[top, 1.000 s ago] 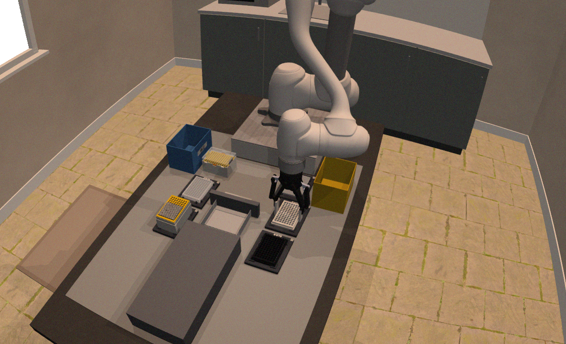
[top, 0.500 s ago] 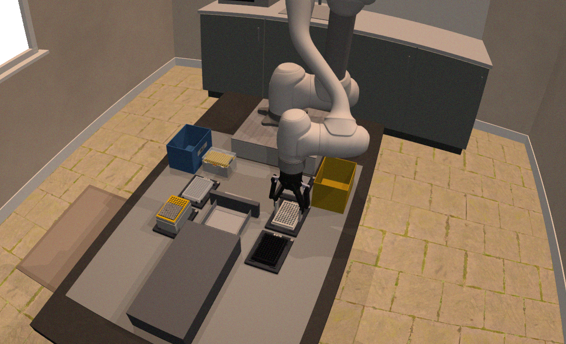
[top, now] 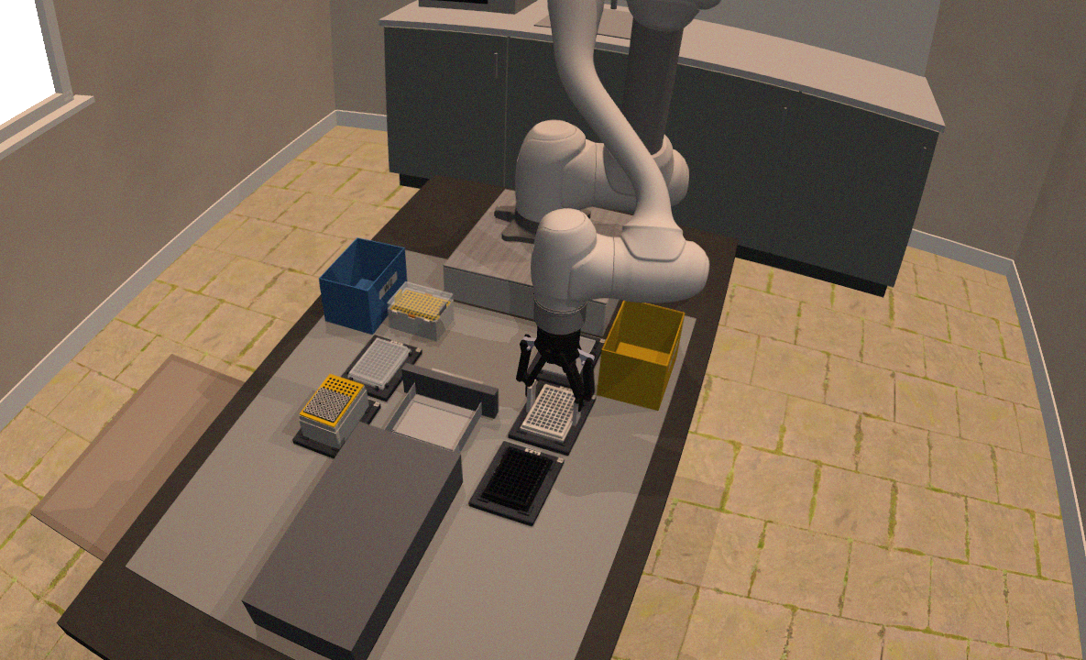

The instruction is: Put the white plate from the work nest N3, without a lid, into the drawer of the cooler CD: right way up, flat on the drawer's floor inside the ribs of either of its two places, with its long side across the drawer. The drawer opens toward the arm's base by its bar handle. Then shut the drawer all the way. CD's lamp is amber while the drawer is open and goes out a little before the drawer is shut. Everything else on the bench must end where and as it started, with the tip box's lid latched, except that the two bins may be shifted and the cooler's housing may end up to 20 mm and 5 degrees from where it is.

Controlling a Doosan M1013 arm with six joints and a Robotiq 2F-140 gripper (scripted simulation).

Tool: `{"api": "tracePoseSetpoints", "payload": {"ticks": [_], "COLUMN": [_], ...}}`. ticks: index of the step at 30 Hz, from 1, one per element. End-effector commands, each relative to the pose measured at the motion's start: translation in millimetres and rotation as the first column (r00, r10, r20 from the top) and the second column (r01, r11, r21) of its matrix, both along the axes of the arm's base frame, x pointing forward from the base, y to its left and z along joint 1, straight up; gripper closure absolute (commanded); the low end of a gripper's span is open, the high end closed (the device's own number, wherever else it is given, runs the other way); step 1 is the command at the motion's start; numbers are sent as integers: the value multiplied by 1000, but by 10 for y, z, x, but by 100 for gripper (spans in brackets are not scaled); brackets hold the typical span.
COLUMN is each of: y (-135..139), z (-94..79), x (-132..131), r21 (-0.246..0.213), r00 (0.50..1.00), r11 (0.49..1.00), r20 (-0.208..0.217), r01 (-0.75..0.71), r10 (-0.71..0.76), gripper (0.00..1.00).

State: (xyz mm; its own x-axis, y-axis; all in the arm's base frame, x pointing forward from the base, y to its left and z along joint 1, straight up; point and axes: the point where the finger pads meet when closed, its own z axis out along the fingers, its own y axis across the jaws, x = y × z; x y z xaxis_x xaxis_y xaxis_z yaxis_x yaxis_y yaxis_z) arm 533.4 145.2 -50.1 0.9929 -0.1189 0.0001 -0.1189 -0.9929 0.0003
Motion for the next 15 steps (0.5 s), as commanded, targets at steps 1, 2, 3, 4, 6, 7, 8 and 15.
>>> {"api": "tracePoseSetpoints", "payload": {"ticks": [1, 2, 3, 4, 6, 7, 8, 15], "y": [0, 0, 0, 0, 0, 0, 0, 0], "z": [2, 6, 6, 6, 12, 16, 19, 42], "x": [0, 0, 0, 0, 0, 0, 0, 0], "r21": [0, 0, 0, 0, 0, 0, 0, 0], "r00": [1000, 1000, 1000, 1000, 1000, 1000, 1000, 1000], "r11": [1000, 1000, 1000, 1000, 1000, 1000, 1000, 1000], "r20": [0, 0, 0, 0, 0, 0, 0, 0], "r01": [0, 0, 0, 0, 0, 0, 0, 0], "r10": [0, 0, 0, 0, 0, 0, 0, 0], "gripper": [100, 100, 100, 100, 100, 100, 100, 100]}}
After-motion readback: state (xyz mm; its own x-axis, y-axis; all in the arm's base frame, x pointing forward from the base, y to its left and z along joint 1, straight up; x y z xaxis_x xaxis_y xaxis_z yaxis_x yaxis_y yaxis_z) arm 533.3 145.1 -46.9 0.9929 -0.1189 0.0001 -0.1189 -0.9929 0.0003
